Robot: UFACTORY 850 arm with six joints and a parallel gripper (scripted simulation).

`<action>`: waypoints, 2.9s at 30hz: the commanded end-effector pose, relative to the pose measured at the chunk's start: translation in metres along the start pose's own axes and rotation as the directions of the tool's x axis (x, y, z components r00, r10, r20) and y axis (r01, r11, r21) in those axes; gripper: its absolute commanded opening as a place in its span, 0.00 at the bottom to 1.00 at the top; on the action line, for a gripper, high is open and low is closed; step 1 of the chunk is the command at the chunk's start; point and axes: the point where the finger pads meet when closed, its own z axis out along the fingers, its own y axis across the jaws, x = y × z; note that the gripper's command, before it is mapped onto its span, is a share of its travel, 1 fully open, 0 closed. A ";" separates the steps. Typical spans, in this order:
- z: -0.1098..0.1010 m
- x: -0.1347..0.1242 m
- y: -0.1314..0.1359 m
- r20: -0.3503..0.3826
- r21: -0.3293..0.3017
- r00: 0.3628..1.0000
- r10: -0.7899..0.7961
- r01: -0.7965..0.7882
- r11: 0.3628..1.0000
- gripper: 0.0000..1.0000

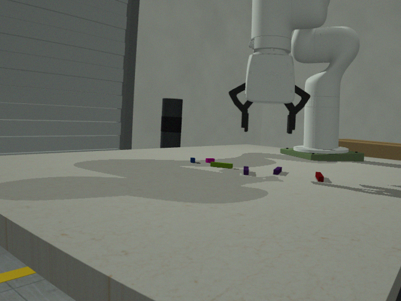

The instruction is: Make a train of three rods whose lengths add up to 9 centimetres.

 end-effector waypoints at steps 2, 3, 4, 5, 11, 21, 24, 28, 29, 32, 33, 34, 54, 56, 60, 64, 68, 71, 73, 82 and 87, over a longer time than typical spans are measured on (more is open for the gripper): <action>0.004 -0.016 0.047 -0.004 0.017 0.998 0.055 -0.055 0.998 1.00; 0.005 -0.018 0.055 -0.004 0.017 0.998 0.064 -0.063 0.998 1.00; 0.005 -0.020 0.063 -0.003 0.017 0.997 0.072 -0.072 0.997 1.00; 0.005 -0.020 0.063 -0.003 0.017 0.997 0.072 -0.072 0.997 1.00; 0.009 -0.027 0.108 -0.002 0.017 0.993 0.119 -0.119 0.993 1.00; 0.010 -0.027 0.111 -0.001 0.017 0.992 0.122 -0.122 0.992 0.24; 0.010 -0.027 0.111 -0.001 0.017 0.992 0.122 -0.122 0.992 0.24; 0.010 -0.027 0.111 -0.001 0.017 0.992 0.122 -0.122 0.992 0.24; 0.010 -0.027 0.111 -0.001 0.017 0.992 0.122 -0.122 0.992 0.24; 0.010 -0.027 0.111 -0.001 0.017 0.992 0.122 -0.122 0.992 0.24; 0.010 -0.027 0.111 -0.001 0.017 0.992 0.122 -0.122 0.992 0.24; 0.010 -0.027 0.111 -0.001 0.017 0.992 0.122 -0.122 0.992 0.24; 0.010 -0.027 0.111 -0.002 0.018 0.992 0.122 -0.122 0.992 0.24; 0.010 -0.027 0.111 -0.002 0.018 0.992 0.122 -0.122 0.992 0.24; 0.011 -0.027 0.111 -0.002 0.018 0.992 0.122 -0.122 0.992 0.24; 0.014 -0.027 0.111 -0.002 0.019 0.992 0.123 -0.123 0.992 0.24; 0.018 -0.027 0.110 -0.002 0.019 0.992 0.123 -0.123 0.992 0.24; 0.022 -0.028 0.110 -0.002 0.019 0.992 0.123 -0.123 0.992 0.24; 0.023 -0.028 0.110 -0.002 0.019 0.992 0.123 -0.123 0.992 0.24; 0.036 -0.028 0.110 -0.002 0.019 0.992 0.123 -0.123 0.992 0.24; 0.044 -0.029 0.110 -0.002 0.019 0.992 0.123 -0.123 0.992 0.24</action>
